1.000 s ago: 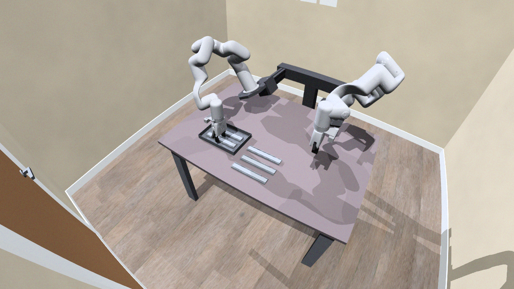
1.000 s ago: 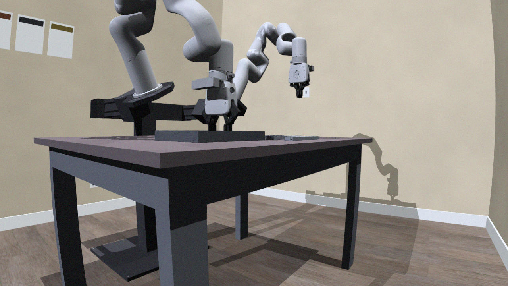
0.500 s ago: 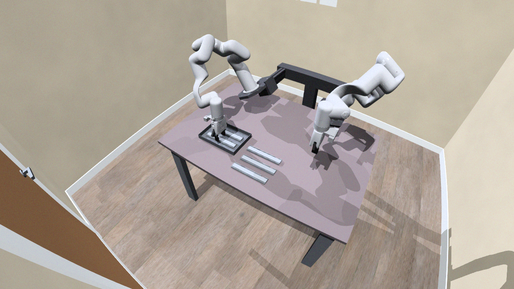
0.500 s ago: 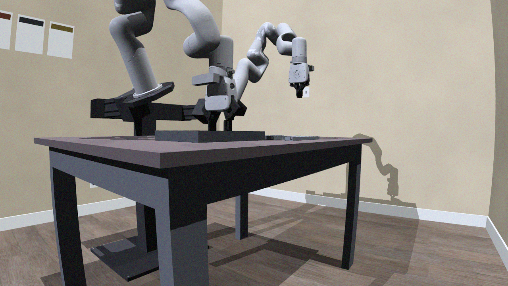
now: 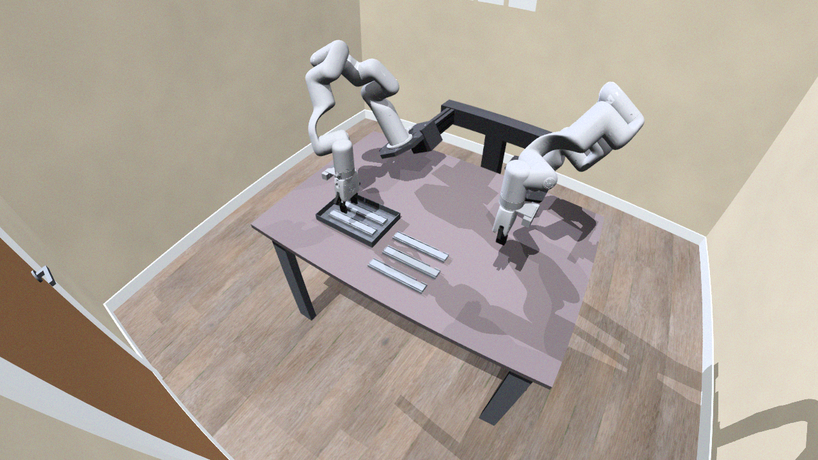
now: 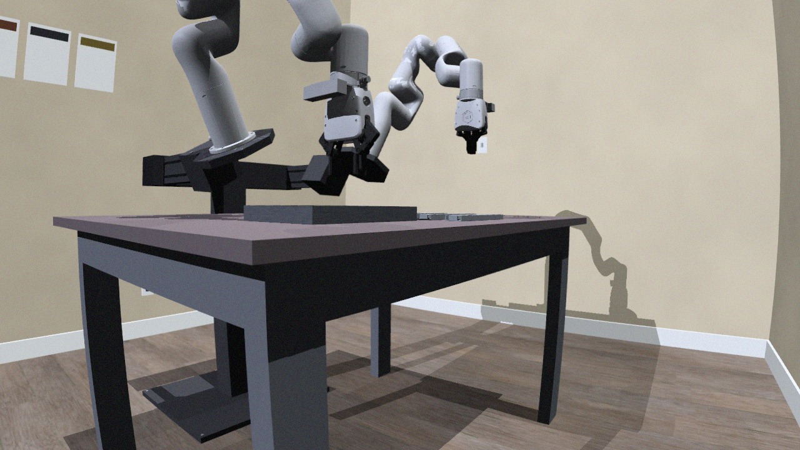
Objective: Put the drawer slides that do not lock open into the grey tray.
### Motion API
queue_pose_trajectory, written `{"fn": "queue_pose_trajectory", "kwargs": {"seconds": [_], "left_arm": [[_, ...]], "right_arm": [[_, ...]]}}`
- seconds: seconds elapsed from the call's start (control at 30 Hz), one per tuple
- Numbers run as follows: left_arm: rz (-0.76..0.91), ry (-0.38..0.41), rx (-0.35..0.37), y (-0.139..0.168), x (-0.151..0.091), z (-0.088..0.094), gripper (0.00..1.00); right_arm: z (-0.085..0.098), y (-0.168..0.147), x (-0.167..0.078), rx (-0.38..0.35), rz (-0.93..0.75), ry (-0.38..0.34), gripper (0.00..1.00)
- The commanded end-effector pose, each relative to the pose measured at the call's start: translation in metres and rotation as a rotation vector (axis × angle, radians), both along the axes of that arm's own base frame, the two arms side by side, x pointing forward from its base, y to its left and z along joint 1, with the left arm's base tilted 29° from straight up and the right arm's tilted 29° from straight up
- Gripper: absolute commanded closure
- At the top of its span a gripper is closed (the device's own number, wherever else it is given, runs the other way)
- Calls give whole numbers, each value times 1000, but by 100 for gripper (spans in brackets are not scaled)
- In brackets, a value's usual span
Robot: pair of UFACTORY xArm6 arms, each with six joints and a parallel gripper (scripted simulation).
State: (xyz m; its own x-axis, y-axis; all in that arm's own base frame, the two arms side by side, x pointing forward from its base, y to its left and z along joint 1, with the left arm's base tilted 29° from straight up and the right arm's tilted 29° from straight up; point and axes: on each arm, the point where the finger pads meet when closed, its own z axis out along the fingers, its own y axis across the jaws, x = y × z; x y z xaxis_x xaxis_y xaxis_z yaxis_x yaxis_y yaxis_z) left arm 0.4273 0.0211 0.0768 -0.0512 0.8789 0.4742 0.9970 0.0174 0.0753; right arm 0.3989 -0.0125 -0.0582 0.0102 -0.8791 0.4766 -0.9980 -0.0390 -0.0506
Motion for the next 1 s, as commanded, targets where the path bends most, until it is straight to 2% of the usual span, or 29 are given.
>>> {"fn": "queue_pose_trajectory", "kwargs": {"seconds": [0.0, 0.23, 0.43, 0.7, 0.77, 0.97], "left_arm": [[-1, -4, -1, -1, 1, 1, 100], [-1, -4, -1, -1, 1, 1, 100], [-1, -3, -1, -10, 2, -9, 100], [-1, -3, -1, -45, 6, -47, 100], [-1, -3, -1, -45, 6, -47, 100], [-1, -3, -1, -84, 10, -89, 100]], "right_arm": [[23, 11, -1, -1, -1, 2, 33], [27, 14, -1, -1, -1, 2, 33], [22, 24, -3, -1, -1, 1, 33], [2, 60, -9, 0, -3, 1, 33], [2, 60, -9, 0, -3, 1, 33], [-22, 103, -17, 0, -5, 0, 33]]}}
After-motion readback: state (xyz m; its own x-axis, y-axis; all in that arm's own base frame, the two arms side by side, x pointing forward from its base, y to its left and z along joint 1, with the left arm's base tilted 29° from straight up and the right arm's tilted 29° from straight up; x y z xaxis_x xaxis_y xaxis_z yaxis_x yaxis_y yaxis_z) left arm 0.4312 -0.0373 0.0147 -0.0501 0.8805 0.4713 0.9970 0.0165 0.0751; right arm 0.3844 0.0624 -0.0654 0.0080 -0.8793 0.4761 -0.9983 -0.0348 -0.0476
